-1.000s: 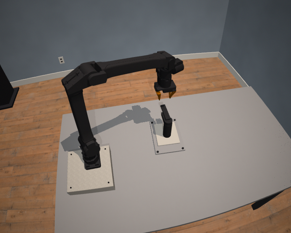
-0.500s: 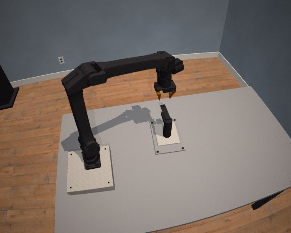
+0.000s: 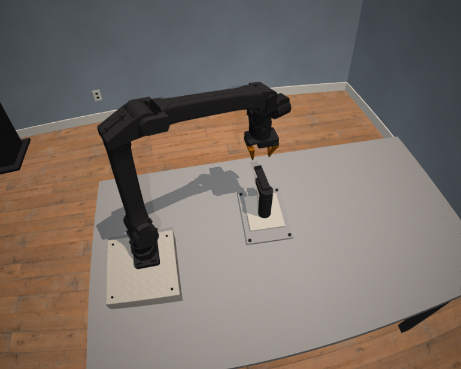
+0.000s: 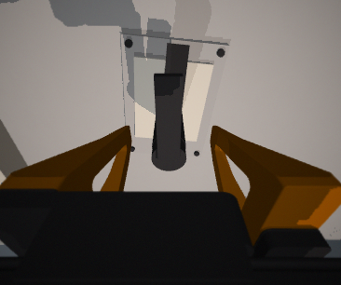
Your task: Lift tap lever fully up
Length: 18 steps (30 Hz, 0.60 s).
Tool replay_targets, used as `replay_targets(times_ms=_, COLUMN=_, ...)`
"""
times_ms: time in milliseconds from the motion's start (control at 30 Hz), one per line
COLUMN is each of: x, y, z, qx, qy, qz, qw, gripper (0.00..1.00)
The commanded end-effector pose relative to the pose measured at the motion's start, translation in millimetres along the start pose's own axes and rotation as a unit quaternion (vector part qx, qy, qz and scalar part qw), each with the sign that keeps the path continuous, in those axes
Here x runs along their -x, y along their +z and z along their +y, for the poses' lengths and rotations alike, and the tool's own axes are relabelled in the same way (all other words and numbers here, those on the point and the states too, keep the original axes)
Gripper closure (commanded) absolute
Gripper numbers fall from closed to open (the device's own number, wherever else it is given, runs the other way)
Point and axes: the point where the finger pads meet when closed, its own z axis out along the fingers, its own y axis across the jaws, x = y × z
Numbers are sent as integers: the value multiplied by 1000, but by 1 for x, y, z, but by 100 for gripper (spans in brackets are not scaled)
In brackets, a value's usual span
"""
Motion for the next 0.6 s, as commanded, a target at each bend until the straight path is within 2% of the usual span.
replay_targets(times_ms=0, x=-3, y=12, z=0, qx=5, qy=0, qz=2, qw=1000, gripper=39)
replay_targets(times_ms=567, x=-3, y=39, z=0, qx=8, qy=0, qz=3, qw=1000, gripper=39)
